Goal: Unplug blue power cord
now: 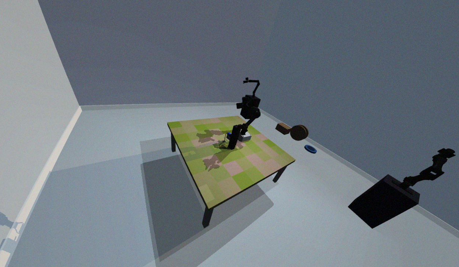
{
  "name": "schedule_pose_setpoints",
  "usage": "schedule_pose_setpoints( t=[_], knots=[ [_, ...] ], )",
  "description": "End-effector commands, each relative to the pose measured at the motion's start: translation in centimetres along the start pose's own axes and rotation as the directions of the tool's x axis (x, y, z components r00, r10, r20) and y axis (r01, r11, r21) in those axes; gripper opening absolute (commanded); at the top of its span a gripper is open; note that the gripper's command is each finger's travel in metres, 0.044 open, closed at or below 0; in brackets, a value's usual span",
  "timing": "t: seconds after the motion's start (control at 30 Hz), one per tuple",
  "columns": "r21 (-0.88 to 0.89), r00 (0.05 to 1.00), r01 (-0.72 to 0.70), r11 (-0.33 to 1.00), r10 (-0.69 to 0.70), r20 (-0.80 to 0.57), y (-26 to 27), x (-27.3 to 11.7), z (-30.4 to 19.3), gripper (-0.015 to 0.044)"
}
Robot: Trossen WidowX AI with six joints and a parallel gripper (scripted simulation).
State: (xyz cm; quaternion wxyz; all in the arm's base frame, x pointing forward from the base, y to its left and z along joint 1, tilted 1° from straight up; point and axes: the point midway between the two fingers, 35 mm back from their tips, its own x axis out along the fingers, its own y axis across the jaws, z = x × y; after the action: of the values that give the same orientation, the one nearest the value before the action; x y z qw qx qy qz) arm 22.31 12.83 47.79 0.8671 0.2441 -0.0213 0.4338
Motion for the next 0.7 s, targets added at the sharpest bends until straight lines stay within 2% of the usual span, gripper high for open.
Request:
schedule_pose_setpoints(
  t=[0.0, 0.17, 0.3, 0.5, 0.67],
  knots=[
    [0.233, 0.977, 0.206, 0.950, -0.185, -0.106, -5.9, 1.7, -2.5, 0.0160],
    [0.448, 0.871, 0.490, 0.748, -0.395, -0.293, -12.9, 2.1, -7.1, 0.0160],
    [0.525, 0.717, 0.696, 0.490, -0.518, -0.467, -17.7, 1.0, -11.5, 0.0160],
    [0.459, 0.386, 0.888, 0.028, -0.588, -0.711, -22.7, -3.0, -18.3, 0.0160],
    [0.248, 0.020, 0.893, -0.374, -0.519, -0.855, -24.8, -8.1, -23.3, 0.0160]
  ],
)
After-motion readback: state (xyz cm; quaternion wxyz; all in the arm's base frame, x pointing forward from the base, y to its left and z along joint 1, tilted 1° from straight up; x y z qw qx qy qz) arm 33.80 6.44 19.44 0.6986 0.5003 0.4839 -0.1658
